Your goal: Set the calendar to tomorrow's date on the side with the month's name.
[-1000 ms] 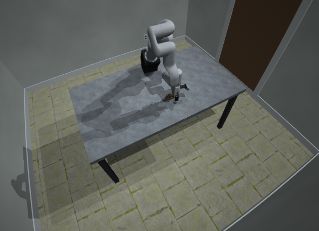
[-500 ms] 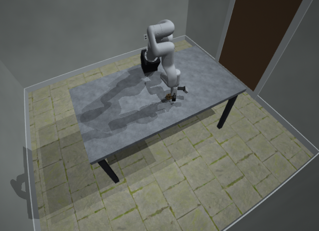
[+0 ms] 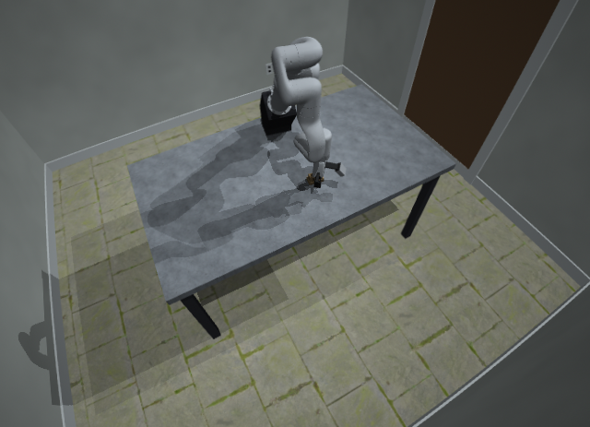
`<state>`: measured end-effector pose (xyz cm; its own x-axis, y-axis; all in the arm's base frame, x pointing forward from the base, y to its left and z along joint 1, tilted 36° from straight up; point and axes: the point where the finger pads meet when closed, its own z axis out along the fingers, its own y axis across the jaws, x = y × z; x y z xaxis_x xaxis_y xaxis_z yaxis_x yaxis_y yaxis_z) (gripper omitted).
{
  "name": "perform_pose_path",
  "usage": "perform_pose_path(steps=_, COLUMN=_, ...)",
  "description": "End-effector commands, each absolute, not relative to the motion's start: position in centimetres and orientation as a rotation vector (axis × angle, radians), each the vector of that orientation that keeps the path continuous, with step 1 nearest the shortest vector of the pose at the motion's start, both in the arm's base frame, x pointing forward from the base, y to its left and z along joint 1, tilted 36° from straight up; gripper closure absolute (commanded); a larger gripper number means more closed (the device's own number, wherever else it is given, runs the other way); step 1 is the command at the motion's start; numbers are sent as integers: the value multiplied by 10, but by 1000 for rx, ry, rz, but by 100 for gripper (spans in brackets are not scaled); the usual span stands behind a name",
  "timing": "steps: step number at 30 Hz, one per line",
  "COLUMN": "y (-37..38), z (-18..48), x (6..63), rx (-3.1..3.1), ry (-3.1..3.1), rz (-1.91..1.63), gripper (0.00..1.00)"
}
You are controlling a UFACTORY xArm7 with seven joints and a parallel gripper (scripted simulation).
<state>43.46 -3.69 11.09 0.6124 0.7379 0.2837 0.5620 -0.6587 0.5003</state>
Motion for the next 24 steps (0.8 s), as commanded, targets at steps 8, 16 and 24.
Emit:
perform_pose_path(steps=8, y=-52, z=112, x=432, rx=2511, ry=952, rz=724, gripper=0)
perform_pose_path(steps=16, y=-56, z=112, x=431, rx=2636, ry=697, rz=784, gripper=0)
perform_pose_path(steps=24, y=-69, z=113, x=428, rx=2663, ry=633, rz=798, gripper=0)
